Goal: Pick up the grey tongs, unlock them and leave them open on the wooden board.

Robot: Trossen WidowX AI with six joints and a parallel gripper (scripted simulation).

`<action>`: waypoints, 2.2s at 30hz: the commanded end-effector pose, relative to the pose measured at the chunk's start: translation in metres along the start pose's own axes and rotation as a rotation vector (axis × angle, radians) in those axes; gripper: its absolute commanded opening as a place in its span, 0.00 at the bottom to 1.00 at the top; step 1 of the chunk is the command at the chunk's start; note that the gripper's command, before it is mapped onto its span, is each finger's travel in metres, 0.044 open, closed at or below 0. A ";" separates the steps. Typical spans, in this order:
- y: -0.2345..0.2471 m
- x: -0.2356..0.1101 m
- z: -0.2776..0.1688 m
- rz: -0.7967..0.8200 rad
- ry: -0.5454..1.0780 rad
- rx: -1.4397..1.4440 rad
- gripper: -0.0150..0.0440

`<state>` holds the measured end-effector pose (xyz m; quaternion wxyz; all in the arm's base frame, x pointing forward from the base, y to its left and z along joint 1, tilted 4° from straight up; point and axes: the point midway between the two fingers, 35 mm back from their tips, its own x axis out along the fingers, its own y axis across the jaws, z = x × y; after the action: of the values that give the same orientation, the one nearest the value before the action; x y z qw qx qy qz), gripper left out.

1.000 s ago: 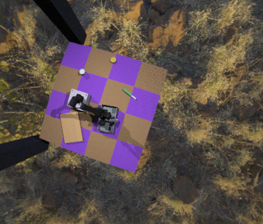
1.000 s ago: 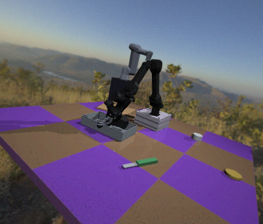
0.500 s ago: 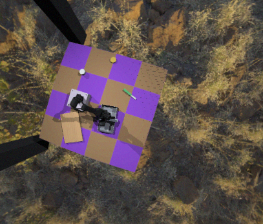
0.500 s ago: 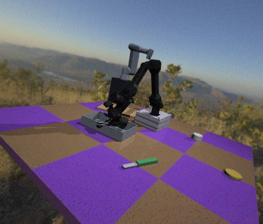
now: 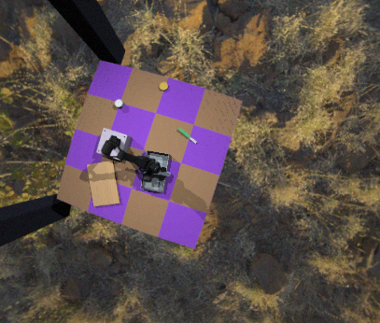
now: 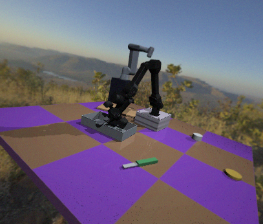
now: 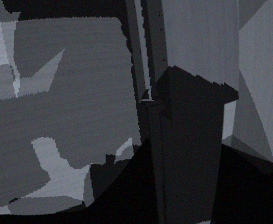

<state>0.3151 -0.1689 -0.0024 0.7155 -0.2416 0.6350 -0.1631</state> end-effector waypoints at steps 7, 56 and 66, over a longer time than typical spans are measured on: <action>-0.038 -0.064 0.001 0.003 -0.002 -0.003 0.00; -0.042 -0.064 -0.003 0.515 -0.009 -0.069 0.00; -0.084 -0.055 -0.035 0.511 -0.054 -0.252 0.00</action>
<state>0.2868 -0.1996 0.0801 0.7162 -0.1418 0.6774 0.0899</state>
